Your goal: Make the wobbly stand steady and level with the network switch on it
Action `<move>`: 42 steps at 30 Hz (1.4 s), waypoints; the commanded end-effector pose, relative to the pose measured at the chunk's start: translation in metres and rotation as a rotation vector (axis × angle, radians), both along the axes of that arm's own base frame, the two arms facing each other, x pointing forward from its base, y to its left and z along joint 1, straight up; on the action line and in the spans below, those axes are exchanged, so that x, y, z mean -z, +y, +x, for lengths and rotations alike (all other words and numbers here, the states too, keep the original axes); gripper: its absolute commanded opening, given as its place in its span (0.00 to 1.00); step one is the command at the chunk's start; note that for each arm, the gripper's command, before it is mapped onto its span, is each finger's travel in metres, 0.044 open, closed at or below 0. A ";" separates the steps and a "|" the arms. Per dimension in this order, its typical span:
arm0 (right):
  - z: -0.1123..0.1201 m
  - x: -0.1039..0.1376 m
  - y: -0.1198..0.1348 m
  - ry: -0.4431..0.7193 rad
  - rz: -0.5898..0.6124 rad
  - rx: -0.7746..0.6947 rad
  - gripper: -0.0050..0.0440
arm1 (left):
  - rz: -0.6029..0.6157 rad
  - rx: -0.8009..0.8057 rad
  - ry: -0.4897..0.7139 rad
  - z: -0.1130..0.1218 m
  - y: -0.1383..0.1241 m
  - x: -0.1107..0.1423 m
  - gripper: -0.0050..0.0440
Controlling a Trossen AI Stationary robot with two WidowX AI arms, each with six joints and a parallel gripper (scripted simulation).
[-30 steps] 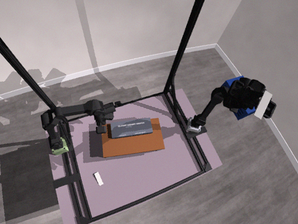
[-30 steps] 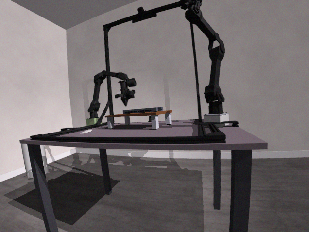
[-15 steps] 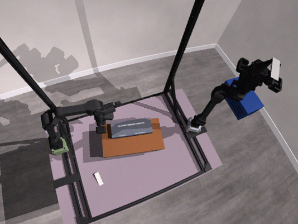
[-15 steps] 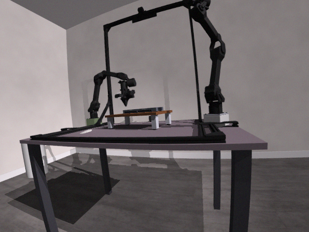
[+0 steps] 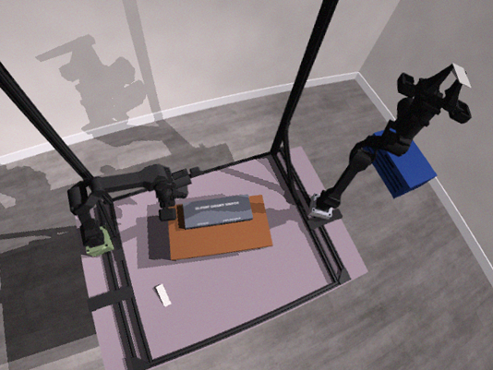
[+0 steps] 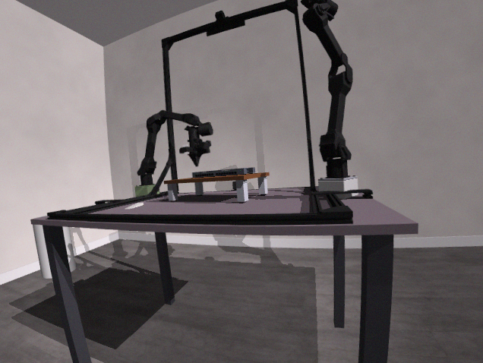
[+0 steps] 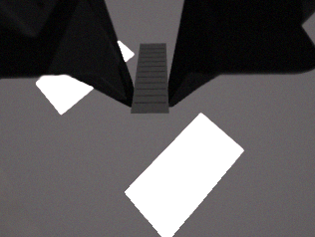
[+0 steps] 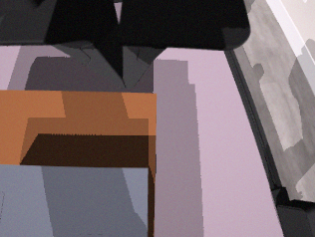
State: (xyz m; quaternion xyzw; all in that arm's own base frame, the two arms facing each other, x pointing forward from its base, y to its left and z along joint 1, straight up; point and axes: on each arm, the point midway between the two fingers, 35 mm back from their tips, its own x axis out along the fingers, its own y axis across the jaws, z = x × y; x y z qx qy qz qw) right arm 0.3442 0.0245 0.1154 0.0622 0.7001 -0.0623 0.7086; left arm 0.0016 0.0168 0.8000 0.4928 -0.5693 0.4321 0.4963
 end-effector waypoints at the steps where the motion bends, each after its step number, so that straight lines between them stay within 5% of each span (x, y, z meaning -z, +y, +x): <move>1: 0.000 0.000 0.000 0.000 0.000 0.000 0.10 | -0.013 0.083 0.003 0.003 0.006 0.000 0.10; 9: 0.000 0.000 0.000 0.000 0.000 0.000 0.10 | 0.006 0.328 0.001 0.007 0.001 -0.003 0.10; 15: 0.000 0.000 0.000 0.000 0.000 0.000 0.10 | 0.006 0.328 0.001 0.007 0.001 -0.003 0.10; 27: 0.000 0.000 0.000 0.000 0.000 0.000 0.10 | -0.514 0.443 0.121 0.081 0.177 0.032 0.10; 33: 0.000 0.000 0.000 0.000 0.000 0.000 0.10 | -0.504 0.436 0.115 0.080 0.173 0.035 0.10; 42: 0.000 0.000 0.000 0.000 0.000 0.000 0.10 | -0.923 0.534 0.162 0.132 0.284 0.103 0.10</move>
